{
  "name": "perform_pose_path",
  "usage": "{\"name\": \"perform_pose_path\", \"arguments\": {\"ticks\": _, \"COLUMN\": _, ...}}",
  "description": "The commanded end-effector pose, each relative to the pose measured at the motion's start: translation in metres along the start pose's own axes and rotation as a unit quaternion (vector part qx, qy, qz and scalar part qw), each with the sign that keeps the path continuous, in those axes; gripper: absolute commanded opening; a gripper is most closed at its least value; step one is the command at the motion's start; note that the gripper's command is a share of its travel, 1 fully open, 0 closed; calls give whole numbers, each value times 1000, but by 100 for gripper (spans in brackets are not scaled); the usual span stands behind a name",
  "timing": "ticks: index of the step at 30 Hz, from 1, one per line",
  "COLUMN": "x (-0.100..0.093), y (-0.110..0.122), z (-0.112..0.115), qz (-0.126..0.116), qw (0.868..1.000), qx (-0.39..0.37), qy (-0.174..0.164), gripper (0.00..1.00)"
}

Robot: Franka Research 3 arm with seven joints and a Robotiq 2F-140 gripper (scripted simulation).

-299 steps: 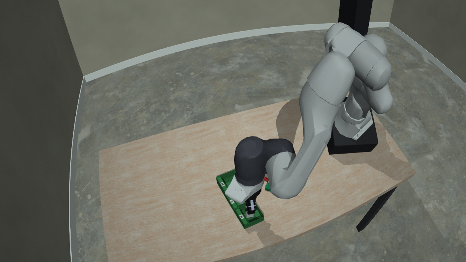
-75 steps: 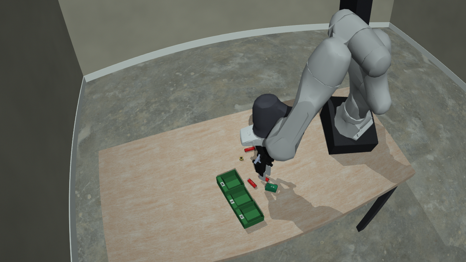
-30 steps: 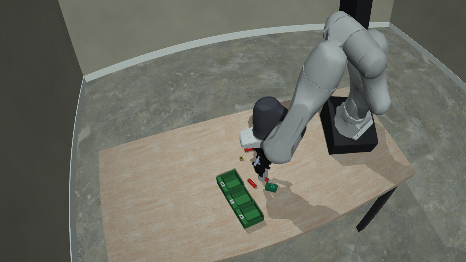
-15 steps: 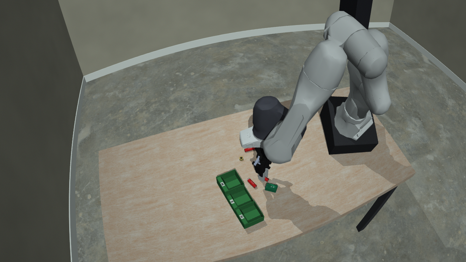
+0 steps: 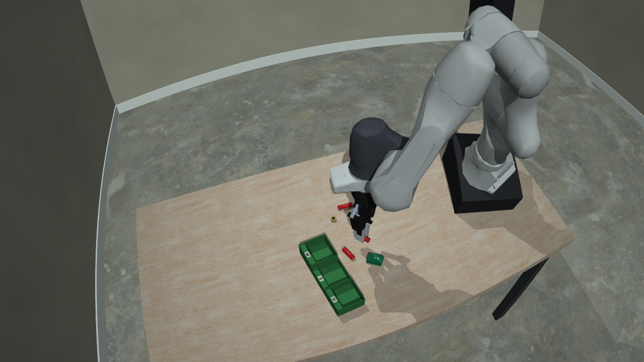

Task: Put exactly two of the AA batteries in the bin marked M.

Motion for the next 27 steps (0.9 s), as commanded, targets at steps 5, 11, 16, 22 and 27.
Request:
{"name": "perform_pose_path", "arguments": {"ticks": 5, "x": -15, "y": 1, "z": 4, "qz": 6, "qw": 1000, "qx": 15, "qy": -8, "gripper": 5}}
{"name": "perform_pose_path", "arguments": {"ticks": 11, "x": -15, "y": 1, "z": 4, "qz": 6, "qw": 1000, "qx": 15, "qy": -8, "gripper": 5}}
{"name": "perform_pose_path", "arguments": {"ticks": 16, "x": -15, "y": 1, "z": 4, "qz": 6, "qw": 1000, "qx": 15, "qy": -8, "gripper": 5}}
{"name": "perform_pose_path", "arguments": {"ticks": 22, "x": -15, "y": 1, "z": 4, "qz": 6, "qw": 1000, "qx": 15, "qy": -8, "gripper": 5}}
{"name": "perform_pose_path", "arguments": {"ticks": 27, "x": -15, "y": 1, "z": 4, "qz": 6, "qw": 1000, "qx": 15, "qy": -8, "gripper": 5}}
Point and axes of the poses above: the point where the finger pads meet when closed, its own x axis out along the fingers, its own y axis across the jaws, z = x × y, the point moved 8 cm from there along -x, back along the fingers, and after that the axes turned 4 degrees about -x, right-handed, at the moved point
